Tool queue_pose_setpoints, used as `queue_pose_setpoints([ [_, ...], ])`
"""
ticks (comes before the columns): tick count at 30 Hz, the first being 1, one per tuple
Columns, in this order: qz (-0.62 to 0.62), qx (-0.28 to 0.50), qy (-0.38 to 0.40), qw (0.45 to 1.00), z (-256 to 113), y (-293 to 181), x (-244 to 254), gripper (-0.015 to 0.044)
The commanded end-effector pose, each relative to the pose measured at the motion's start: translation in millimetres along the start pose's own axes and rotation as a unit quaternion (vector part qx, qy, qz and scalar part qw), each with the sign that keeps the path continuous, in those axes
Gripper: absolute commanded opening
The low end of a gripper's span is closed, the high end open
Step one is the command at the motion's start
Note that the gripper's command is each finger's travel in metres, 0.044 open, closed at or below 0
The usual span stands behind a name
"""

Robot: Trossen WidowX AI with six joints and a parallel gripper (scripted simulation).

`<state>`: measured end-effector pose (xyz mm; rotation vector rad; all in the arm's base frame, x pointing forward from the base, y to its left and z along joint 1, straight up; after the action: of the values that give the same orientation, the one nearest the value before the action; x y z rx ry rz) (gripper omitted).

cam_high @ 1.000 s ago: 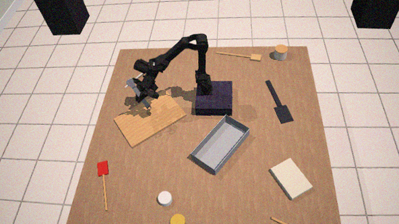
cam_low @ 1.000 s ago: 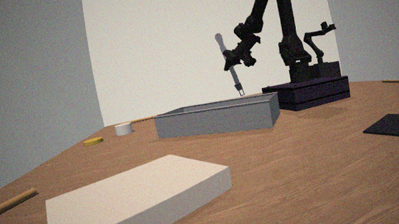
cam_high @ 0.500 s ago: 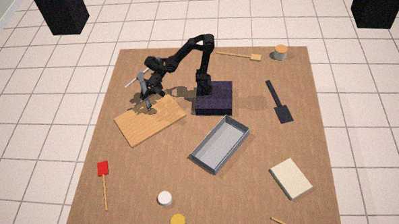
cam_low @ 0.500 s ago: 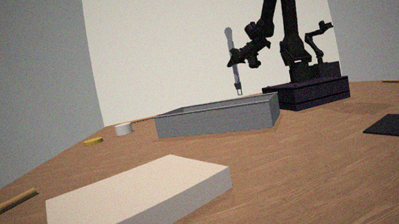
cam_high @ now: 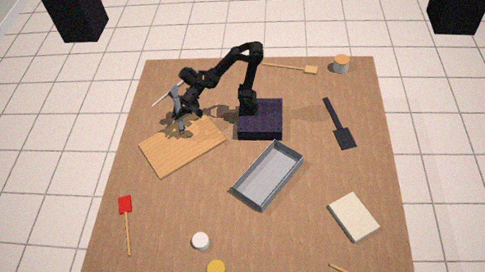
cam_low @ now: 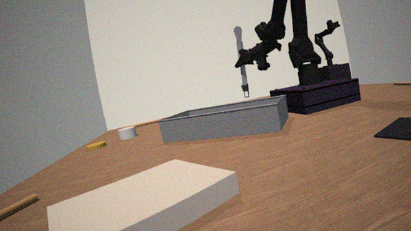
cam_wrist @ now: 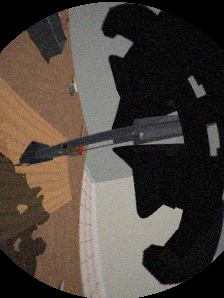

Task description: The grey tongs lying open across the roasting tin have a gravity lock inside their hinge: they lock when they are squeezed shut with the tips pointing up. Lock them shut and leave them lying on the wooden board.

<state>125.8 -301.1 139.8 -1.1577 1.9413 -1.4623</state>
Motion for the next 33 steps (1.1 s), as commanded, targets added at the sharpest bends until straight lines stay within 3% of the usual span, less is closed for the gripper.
queue_pose_setpoints([
  [1,-0.001,0.005,-0.001,1.0,-0.5,-2.3,-0.1,-0.015],
  [33,0.004,-0.025,-0.001,1.0,9.1,-5.3,5.5,-0.015],
])
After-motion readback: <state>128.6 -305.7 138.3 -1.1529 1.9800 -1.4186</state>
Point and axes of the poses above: the point midway between the two fingers, 35 mm back from their tips, its own z axis out along the fingers, its own x axis across the jaws, y = z × x, the point moved 1 cm from there along -z, back along the fingers, and after that the axes turned 7 degrees about -z, right-handed, at the moved point
